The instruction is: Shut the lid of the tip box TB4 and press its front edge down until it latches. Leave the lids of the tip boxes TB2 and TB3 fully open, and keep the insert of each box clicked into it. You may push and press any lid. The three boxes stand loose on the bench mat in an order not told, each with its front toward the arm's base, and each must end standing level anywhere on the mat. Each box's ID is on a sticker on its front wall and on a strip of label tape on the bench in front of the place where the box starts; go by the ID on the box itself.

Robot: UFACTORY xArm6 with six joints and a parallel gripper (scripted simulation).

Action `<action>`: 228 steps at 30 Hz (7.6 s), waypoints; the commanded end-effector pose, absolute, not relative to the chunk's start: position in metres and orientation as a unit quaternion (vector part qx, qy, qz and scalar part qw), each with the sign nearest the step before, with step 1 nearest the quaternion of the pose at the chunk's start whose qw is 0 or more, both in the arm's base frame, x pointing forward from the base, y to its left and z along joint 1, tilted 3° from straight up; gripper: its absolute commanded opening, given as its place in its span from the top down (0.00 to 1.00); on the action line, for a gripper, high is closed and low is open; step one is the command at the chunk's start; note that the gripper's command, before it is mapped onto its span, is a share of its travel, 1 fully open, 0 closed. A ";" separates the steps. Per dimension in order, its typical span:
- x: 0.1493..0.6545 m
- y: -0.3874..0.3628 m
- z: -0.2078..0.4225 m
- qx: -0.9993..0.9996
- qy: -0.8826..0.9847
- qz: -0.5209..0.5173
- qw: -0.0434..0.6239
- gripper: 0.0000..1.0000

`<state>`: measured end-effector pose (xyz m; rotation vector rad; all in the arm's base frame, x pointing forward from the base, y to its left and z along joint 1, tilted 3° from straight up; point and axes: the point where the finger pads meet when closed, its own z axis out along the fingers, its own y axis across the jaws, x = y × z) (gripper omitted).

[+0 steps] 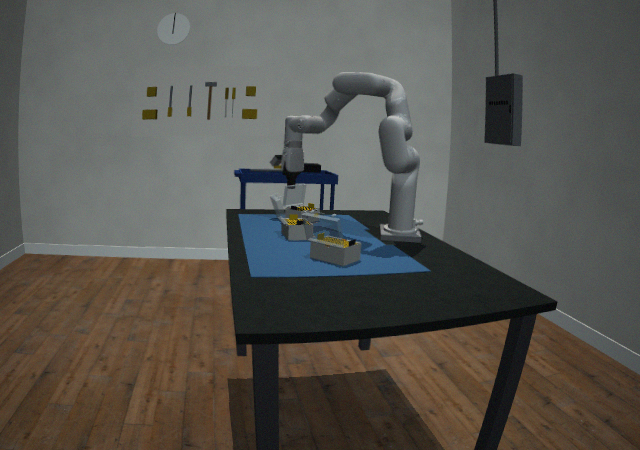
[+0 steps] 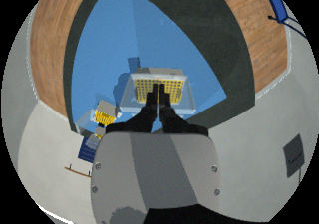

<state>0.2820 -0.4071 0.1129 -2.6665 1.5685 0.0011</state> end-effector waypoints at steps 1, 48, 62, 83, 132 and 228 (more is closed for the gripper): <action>0.281 -0.405 0.116 -0.862 0.507 -0.002 0.023 1.00; 0.269 -0.386 0.135 -0.862 0.507 -0.002 0.023 1.00; 0.269 -0.387 0.159 -0.862 0.507 -0.002 0.023 1.00; 0.268 -0.387 0.174 -0.862 0.507 -0.002 0.023 1.00; 0.251 -0.354 0.136 -0.862 0.507 -0.002 0.023 1.00; 0.236 -0.319 0.062 -0.862 0.507 -0.002 0.023 1.00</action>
